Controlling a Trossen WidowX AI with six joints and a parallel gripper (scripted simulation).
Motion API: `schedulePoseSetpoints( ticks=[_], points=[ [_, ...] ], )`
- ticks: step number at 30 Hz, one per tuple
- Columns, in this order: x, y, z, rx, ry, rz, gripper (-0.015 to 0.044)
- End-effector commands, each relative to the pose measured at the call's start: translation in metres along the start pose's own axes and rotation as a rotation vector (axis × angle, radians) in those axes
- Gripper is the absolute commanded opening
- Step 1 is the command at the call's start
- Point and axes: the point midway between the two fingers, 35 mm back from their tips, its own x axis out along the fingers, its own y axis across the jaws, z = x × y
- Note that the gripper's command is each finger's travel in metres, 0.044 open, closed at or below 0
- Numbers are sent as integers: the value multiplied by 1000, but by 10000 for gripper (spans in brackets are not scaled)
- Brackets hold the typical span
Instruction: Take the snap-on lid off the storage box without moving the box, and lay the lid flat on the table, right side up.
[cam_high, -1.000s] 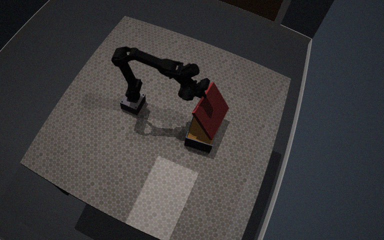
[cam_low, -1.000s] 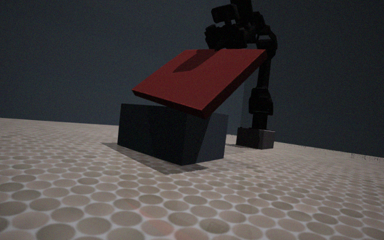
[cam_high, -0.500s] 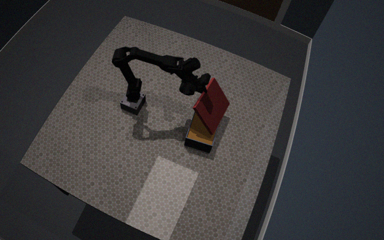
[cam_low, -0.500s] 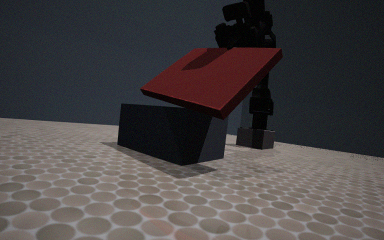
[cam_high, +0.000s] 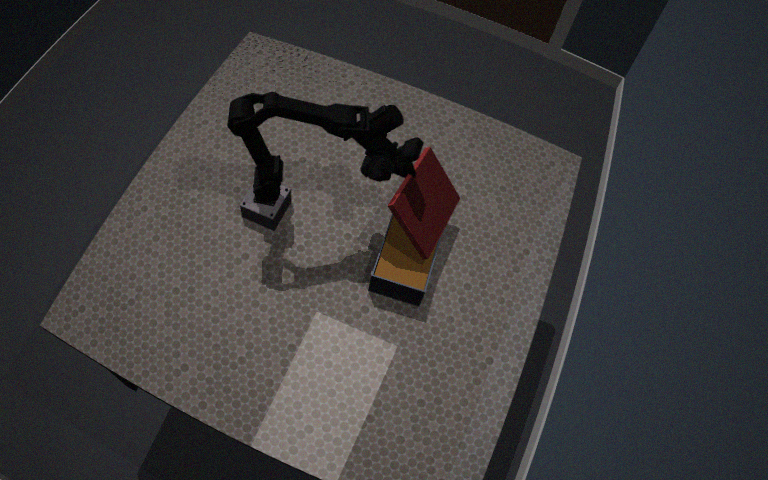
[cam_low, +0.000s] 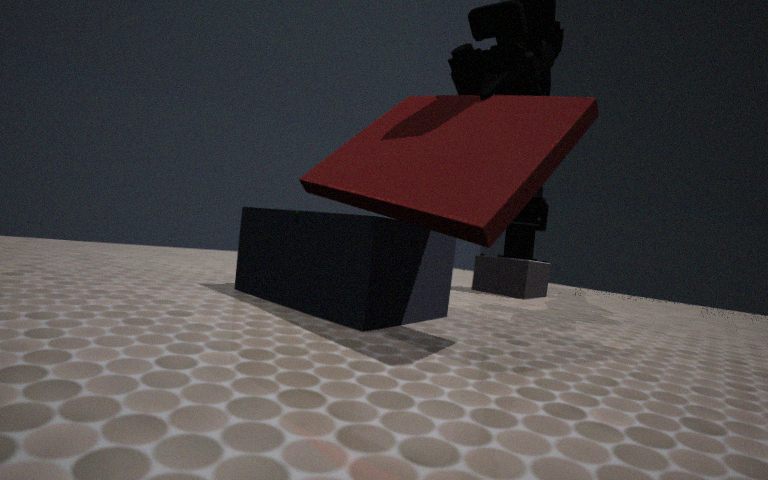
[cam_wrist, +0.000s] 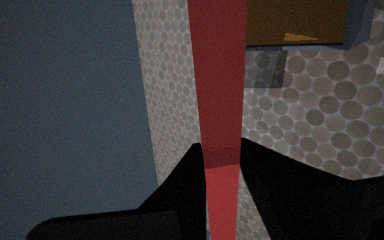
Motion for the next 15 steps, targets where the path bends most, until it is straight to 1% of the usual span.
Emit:
schedulePoseSetpoints(
  ticks=[1,15],
  points=[
    [0,3,-8,5,-5,7,0],
    [-2,2,-36,8,-3,7,0]
  ],
)
